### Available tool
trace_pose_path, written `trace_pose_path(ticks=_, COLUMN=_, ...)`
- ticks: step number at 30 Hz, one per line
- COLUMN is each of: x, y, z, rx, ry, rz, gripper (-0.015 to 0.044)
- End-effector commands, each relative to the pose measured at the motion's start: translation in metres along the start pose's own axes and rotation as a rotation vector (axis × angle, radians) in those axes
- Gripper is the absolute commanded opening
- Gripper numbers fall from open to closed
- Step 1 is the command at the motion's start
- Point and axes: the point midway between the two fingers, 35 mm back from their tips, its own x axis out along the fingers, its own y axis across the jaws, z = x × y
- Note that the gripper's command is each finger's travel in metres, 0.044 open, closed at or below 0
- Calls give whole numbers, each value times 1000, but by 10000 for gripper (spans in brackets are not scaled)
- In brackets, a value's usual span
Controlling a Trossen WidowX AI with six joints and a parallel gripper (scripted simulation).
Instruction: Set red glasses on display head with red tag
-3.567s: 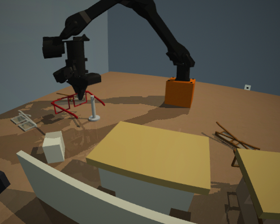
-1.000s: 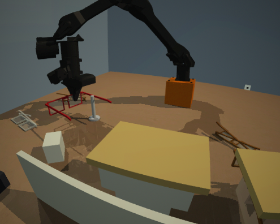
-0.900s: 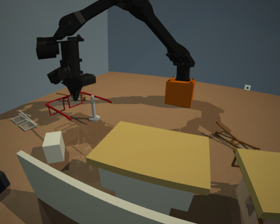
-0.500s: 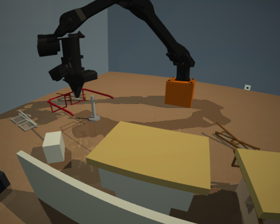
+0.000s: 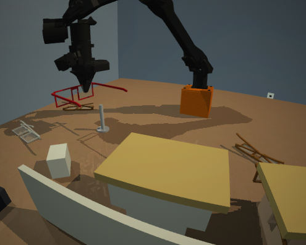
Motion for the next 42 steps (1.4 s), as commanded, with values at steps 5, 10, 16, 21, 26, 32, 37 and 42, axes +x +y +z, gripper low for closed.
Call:
trace_pose_path(ticks=5, x=-9, y=45, z=-1, rx=-8, ry=-8, rz=-1, gripper=0)
trace_pose_path(ticks=10, x=-11, y=72, z=-6, rx=-8, ry=-8, rz=2, gripper=0)
trace_pose_path(ticks=16, x=-13, y=103, z=-16, rx=-8, ry=-8, rz=6, gripper=0)
trace_pose_path(ticks=21, x=-14, y=128, z=-27, rx=-8, ry=-7, rz=8, gripper=0)
trace_pose_path(ticks=26, x=-14, y=151, z=-39, rx=-8, ry=-5, rz=10, gripper=0)
trace_pose_path(ticks=32, x=-12, y=177, z=-57, rx=-9, ry=-4, rz=13, gripper=0)
trace_pose_path(ticks=37, x=-10, y=197, z=-74, rx=-9, ry=-2, rz=14, gripper=0)
trace_pose_path(ticks=42, x=-7, y=214, z=-92, rx=-9, ry=0, rz=15, gripper=0)
